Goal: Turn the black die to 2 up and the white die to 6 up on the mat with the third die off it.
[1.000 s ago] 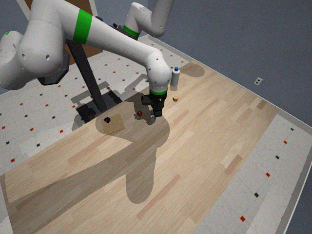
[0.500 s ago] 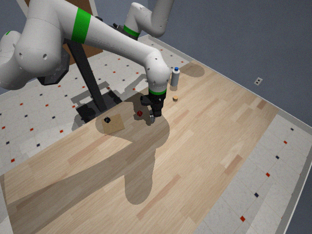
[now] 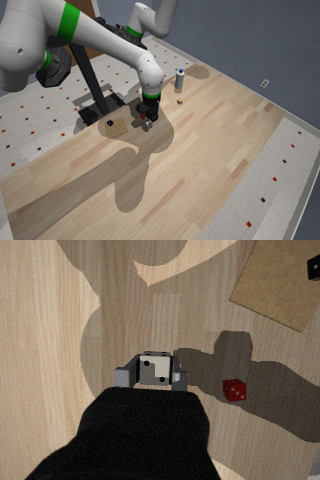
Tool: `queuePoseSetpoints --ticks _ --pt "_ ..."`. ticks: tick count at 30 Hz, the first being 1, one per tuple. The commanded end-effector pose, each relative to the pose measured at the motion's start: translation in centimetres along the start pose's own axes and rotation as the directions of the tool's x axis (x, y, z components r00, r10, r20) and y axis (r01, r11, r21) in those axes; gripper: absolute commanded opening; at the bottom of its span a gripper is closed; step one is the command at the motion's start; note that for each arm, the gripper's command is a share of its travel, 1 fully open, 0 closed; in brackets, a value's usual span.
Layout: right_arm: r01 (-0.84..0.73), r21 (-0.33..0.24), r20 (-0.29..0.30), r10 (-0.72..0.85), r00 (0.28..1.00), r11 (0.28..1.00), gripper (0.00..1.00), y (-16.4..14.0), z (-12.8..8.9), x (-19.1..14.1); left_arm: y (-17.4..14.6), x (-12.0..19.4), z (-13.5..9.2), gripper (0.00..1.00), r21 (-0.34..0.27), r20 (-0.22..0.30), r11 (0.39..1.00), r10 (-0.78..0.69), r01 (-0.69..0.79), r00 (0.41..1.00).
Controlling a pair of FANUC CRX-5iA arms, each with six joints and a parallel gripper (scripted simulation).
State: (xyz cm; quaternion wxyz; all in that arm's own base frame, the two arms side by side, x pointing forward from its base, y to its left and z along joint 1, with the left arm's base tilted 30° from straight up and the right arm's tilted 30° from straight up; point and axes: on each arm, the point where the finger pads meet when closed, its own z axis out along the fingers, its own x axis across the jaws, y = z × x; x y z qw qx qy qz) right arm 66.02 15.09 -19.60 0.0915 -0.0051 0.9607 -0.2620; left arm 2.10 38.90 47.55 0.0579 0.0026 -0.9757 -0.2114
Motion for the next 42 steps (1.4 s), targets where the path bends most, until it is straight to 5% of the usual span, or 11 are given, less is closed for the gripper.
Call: queuePoseSetpoints --ticks 1,12,18,19,24,32,35,37,42 --pt "0.078 -0.009 0.008 -0.077 0.997 0.997 0.57 -0.7 -0.2 0.1 0.0 0.0 -0.1 1.0 -0.002 0.0 1.0 0.0 0.0 1.0" --pt "0.52 0.005 0.015 -0.52 0.854 0.854 0.57 -4.8 -0.3 2.4 0.0 0.0 -0.1 1.0 -0.002 0.0 1.0 0.0 0.0 1.0" --pt "0.633 0.007 0.015 -0.633 0.774 0.774 0.57 -5.8 -0.3 3.3 0.0 0.0 -0.1 1.0 -0.002 0.0 1.0 0.0 0.0 1.0" --pt "0.72 0.008 0.015 -0.72 0.694 0.694 0.57 -6.7 -0.2 4.2 0.0 0.0 -0.1 1.0 -0.002 0.0 1.0 0.0 0.0 1.0" --pt "0.805 0.008 0.014 -0.805 0.593 0.593 0.57 -7.6 -0.2 5.3 0.0 0.0 -0.1 1.0 -0.002 0.0 1.0 0.0 0.0 1.0" --pt "0.953 0.004 0.016 -0.953 0.303 0.303 0.57 -9.6 -0.2 8.5 0.0 0.0 -0.1 1.0 -0.002 0.0 1.0 0.0 0.0 1.0" --pt "0.958 0.003 0.016 -0.958 0.286 0.286 0.57 -9.7 -0.2 8.7 0.0 0.0 -0.1 1.0 -0.002 0.0 1.0 0.0 0.0 1.0" --pt "0.99 0.0 0.02 -0.99 0.141 0.141 0.57 -10.5 -0.1 10.5 0.0 0.0 -0.1 1.0 -0.002 0.0 1.0 0.0 0.0 1.0" --pt "1.0 -0.004 0.026 -0.999 -0.028 -0.028 0.57 -11.4 -0.1 12.7 0.0 0.0 -0.1 1.0 -0.002 0.0 1.0 0.0 0.0 1.0"
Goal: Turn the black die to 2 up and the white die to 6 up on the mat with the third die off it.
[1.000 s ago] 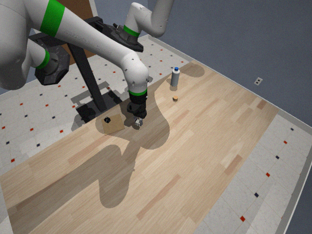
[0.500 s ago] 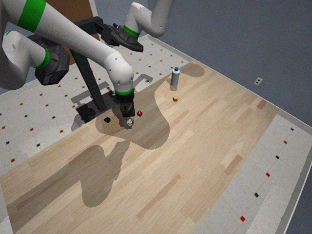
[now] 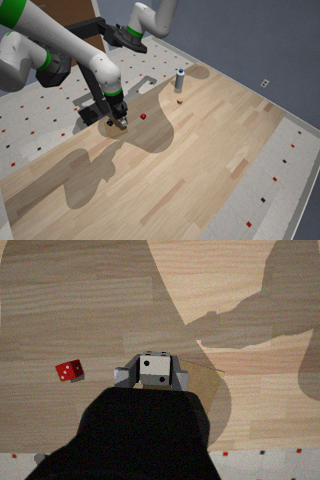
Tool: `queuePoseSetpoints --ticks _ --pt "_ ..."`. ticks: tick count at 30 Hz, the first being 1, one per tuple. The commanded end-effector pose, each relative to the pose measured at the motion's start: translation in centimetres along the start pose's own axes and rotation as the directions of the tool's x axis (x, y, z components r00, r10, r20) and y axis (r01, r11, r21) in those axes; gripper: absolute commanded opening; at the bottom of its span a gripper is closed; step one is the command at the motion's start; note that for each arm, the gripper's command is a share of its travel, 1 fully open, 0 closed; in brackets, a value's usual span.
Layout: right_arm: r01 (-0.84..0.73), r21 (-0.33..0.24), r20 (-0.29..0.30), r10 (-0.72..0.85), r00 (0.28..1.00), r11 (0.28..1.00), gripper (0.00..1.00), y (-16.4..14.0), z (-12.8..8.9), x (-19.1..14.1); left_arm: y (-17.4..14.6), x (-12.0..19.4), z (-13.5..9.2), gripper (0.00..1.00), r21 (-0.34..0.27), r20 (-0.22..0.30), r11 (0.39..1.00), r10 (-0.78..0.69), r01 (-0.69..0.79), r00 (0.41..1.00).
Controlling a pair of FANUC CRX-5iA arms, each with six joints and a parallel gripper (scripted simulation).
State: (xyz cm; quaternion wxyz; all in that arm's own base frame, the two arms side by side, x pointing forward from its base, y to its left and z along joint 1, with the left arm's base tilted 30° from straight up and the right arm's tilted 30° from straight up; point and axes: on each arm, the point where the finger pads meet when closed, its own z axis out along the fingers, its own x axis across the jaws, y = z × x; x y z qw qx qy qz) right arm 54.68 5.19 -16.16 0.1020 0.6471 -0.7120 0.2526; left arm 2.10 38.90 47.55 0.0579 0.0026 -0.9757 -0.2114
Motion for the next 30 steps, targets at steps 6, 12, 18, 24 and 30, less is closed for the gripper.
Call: queuePoseSetpoints --ticks 6,12,18,24,30 --pt "0.322 -0.013 0.025 -0.322 0.947 0.947 0.57 4.1 -0.1 2.1 0.0 0.0 -0.1 1.0 -0.002 0.0 1.0 0.0 0.0 1.0" --pt "0.35 -0.013 0.028 -0.35 0.936 0.937 0.57 4.6 -0.1 2.3 0.0 0.0 -0.1 1.0 -0.002 0.0 1.0 0.0 0.0 1.0" --pt "0.35 -0.013 0.028 -0.35 0.936 0.937 0.57 4.6 -0.1 2.3 0.0 0.0 -0.1 1.0 -0.002 0.0 1.0 0.0 0.0 1.0" --pt "0.35 -0.013 0.028 -0.35 0.936 0.937 0.57 4.6 0.0 2.3 0.0 0.0 -0.1 1.0 -0.002 0.0 1.0 0.0 0.0 1.0" --pt "0.35 -0.013 0.028 -0.35 0.936 0.936 0.57 4.6 0.5 2.3 0.0 0.0 -0.1 1.0 -0.002 0.0 1.0 0.0 0.0 1.0"
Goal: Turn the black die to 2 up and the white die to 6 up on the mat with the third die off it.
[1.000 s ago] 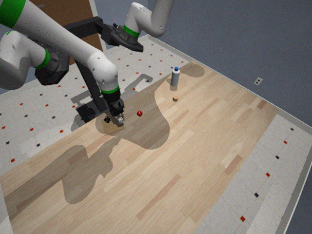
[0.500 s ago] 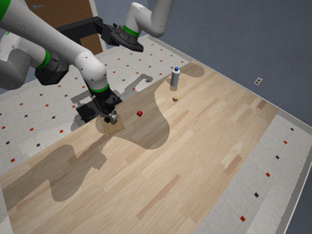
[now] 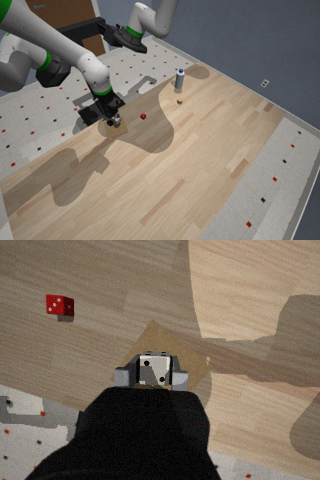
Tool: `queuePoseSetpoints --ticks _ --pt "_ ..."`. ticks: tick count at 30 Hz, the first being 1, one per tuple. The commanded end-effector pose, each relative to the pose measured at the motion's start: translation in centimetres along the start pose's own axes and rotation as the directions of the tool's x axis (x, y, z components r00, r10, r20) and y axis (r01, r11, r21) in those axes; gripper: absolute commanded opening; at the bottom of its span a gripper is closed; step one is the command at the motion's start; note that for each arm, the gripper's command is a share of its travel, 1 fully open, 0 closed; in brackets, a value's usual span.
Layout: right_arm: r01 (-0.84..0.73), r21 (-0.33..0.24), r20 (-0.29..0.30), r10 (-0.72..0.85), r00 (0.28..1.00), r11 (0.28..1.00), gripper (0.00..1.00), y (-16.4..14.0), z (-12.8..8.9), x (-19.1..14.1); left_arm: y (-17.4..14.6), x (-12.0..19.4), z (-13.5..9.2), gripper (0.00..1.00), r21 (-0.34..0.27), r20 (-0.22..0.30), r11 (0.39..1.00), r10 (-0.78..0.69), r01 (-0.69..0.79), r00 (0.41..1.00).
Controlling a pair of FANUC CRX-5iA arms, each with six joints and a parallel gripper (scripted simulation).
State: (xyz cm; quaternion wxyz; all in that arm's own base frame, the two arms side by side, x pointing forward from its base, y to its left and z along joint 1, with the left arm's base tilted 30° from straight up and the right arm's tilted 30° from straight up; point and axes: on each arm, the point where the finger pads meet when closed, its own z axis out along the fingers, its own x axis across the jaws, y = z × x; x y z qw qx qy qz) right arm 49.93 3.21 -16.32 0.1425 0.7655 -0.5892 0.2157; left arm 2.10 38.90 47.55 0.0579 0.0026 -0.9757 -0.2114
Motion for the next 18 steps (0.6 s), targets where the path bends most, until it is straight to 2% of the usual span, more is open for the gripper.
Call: queuePoseSetpoints --ticks 1,12,14,18 --pt "0.0 0.001 0.0 0.0 1.0 1.0 0.57 0.0 0.5 0.0 0.0 0.0 -0.1 1.0 -0.002 0.0 1.0 0.0 0.0 1.0" --pt "0.0 0.001 0.0 0.0 1.0 1.0 0.57 -0.1 5.1 0.1 0.0 0.0 -0.1 1.0 -0.002 0.0 1.0 0.0 0.0 1.0" --pt "0.0 0.001 0.0 0.0 1.0 1.0 0.57 -0.1 5.1 0.1 0.0 0.0 -0.1 1.0 -0.002 0.0 1.0 0.0 0.0 1.0" --pt "0.0 0.001 0.0 0.0 1.0 1.0 0.57 -0.1 6.9 0.1 0.0 0.0 -0.1 1.0 -0.002 0.0 1.0 0.0 0.0 1.0"
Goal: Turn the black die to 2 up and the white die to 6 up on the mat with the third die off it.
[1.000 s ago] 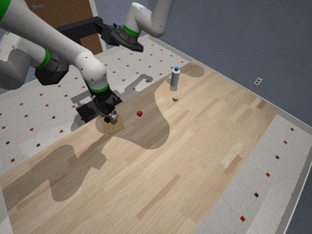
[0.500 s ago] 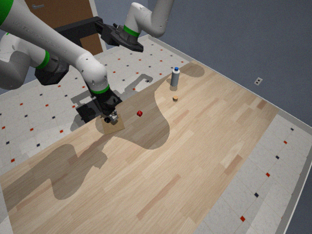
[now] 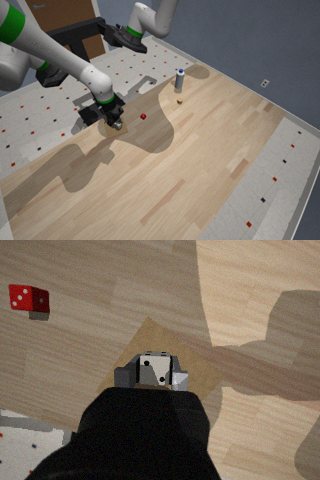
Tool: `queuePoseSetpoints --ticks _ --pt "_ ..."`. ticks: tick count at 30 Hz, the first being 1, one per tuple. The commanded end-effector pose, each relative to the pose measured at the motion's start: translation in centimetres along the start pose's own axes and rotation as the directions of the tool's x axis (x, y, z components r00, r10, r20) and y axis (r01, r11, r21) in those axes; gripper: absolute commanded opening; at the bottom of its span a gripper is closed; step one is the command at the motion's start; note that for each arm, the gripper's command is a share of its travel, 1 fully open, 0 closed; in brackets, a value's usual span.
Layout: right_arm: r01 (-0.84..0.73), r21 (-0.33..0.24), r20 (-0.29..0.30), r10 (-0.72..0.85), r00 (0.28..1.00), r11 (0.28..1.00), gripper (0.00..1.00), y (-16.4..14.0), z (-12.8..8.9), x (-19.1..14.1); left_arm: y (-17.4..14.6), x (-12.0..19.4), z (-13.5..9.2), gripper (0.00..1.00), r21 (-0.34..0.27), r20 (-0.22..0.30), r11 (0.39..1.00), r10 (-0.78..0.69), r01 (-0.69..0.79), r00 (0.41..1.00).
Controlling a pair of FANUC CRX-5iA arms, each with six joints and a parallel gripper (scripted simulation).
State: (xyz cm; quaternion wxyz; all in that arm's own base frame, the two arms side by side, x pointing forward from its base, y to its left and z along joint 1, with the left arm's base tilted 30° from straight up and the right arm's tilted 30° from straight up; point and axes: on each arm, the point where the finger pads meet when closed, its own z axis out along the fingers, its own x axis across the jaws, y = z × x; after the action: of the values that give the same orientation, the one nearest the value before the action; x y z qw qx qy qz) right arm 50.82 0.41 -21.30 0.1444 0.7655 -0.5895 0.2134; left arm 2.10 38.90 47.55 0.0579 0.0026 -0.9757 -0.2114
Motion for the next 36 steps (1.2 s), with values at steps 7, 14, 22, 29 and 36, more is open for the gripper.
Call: queuePoseSetpoints --ticks 7,14,22,29,36 --pt "-0.001 0.007 -0.001 0.001 1.0 1.0 0.57 -0.2 3.1 0.1 0.0 0.0 -0.1 1.0 -0.002 0.0 1.0 0.0 0.0 1.0" --pt "-0.001 0.007 -0.001 0.001 1.0 1.0 0.57 -0.2 3.4 0.1 0.0 0.0 -0.1 1.0 -0.002 0.0 1.0 0.0 0.0 1.0" --pt "-0.001 0.007 -0.001 0.001 1.0 1.0 0.57 -0.2 3.4 0.1 0.0 0.0 -0.1 1.0 -0.002 0.0 1.0 0.0 0.0 1.0" --pt "-0.001 0.007 -0.001 0.001 1.0 1.0 0.57 -0.2 3.4 0.1 0.0 0.0 -0.1 1.0 -0.002 0.0 1.0 0.0 0.0 1.0" --pt "-0.001 0.007 -0.001 0.001 1.0 1.0 0.57 -0.2 3.5 0.1 0.0 0.0 -0.1 1.0 -0.002 0.0 1.0 0.0 0.0 1.0"
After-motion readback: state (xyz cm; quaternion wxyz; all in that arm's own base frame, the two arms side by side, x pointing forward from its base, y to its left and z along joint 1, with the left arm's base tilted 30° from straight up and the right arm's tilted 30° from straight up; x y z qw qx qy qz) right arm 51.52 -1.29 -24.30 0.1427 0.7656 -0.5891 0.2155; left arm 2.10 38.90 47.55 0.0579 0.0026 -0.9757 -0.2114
